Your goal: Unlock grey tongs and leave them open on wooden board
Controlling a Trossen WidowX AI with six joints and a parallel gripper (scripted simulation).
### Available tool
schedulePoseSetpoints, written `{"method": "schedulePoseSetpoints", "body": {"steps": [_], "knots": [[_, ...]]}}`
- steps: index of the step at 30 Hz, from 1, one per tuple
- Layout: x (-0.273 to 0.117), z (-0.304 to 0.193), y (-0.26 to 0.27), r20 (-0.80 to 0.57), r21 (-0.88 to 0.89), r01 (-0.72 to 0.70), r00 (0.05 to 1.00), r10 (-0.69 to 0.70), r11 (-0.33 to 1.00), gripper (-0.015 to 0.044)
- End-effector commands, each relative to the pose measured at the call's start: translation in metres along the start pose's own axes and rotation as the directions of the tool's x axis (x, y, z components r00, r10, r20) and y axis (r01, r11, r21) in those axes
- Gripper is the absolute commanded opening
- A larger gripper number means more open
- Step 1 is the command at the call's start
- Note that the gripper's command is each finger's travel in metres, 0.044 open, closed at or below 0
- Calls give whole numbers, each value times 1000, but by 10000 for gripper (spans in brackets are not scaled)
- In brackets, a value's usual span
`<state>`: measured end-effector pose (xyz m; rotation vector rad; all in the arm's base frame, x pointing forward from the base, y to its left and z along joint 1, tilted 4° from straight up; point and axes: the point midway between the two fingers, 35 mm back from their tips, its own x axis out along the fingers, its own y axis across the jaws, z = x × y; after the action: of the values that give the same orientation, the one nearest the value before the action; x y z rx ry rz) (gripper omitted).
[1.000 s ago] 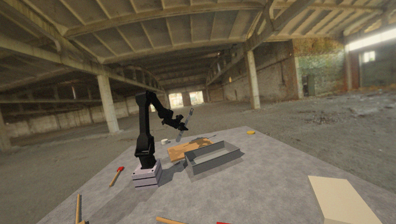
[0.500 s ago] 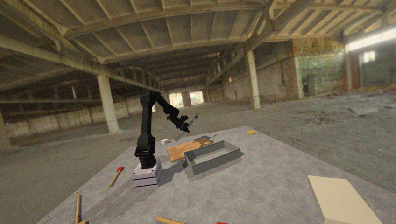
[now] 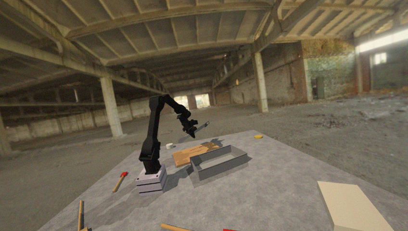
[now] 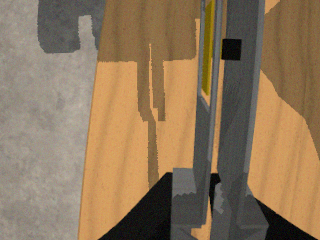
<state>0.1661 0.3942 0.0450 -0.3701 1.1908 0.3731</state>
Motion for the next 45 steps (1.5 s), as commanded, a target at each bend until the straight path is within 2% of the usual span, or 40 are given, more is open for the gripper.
{"method": "schedulePoseSetpoints", "body": {"steps": [1, 15, 26, 45], "knots": [[-4, 2, -1, -72, 26, -12, 997, 14, 1000, -150], [-17, -3, -13, -329, 106, -20, 943, 54, 994, -150], [-16, -4, -13, -332, 107, -20, 942, 54, 994, -150], [13, -12, -10, -332, 107, -20, 942, 54, 994, -150]]}}
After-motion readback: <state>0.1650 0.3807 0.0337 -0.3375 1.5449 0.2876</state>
